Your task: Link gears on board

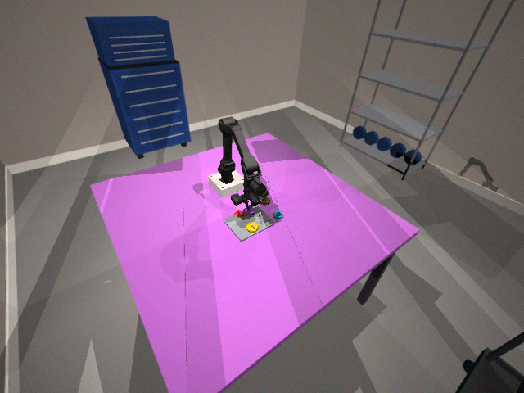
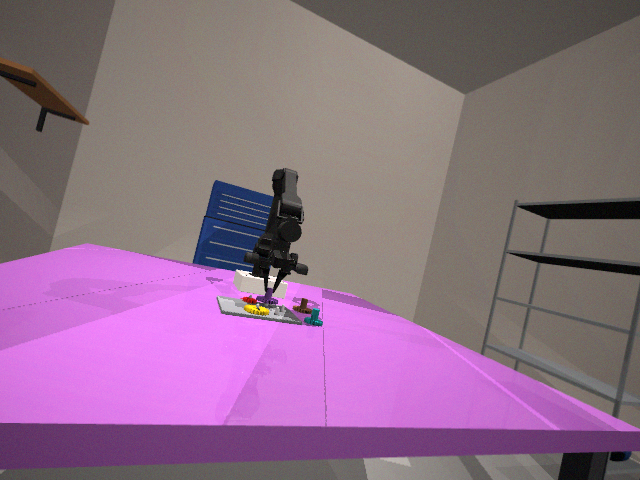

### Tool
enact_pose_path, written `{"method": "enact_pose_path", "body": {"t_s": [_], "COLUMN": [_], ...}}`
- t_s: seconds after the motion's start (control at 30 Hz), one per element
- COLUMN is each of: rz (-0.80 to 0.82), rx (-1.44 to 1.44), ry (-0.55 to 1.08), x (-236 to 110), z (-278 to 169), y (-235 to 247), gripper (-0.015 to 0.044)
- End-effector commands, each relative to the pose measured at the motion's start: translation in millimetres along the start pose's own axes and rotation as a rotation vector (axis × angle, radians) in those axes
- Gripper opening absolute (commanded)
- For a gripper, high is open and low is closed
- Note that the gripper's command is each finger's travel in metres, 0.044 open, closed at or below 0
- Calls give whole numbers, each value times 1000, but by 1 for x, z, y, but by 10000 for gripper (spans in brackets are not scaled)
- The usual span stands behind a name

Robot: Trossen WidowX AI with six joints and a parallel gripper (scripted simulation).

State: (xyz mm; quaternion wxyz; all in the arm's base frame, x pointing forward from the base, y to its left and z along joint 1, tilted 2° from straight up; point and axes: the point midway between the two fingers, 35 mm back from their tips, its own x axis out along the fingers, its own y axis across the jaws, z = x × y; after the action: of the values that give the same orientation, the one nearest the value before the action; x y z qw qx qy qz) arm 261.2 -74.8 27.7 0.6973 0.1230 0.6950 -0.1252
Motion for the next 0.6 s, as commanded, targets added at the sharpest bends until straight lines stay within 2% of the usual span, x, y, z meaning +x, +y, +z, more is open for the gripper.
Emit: {"method": "enact_pose_path", "body": {"t_s": [0.0,0.23,0.57], "rz": [-2,-2,-1], "rx": [69,98,-75], "ry": [4,4,4], "x": [7,4,6], "z": [-2,-1,-2], "y": [0,-1,0], "gripper": [0,0,0]}}
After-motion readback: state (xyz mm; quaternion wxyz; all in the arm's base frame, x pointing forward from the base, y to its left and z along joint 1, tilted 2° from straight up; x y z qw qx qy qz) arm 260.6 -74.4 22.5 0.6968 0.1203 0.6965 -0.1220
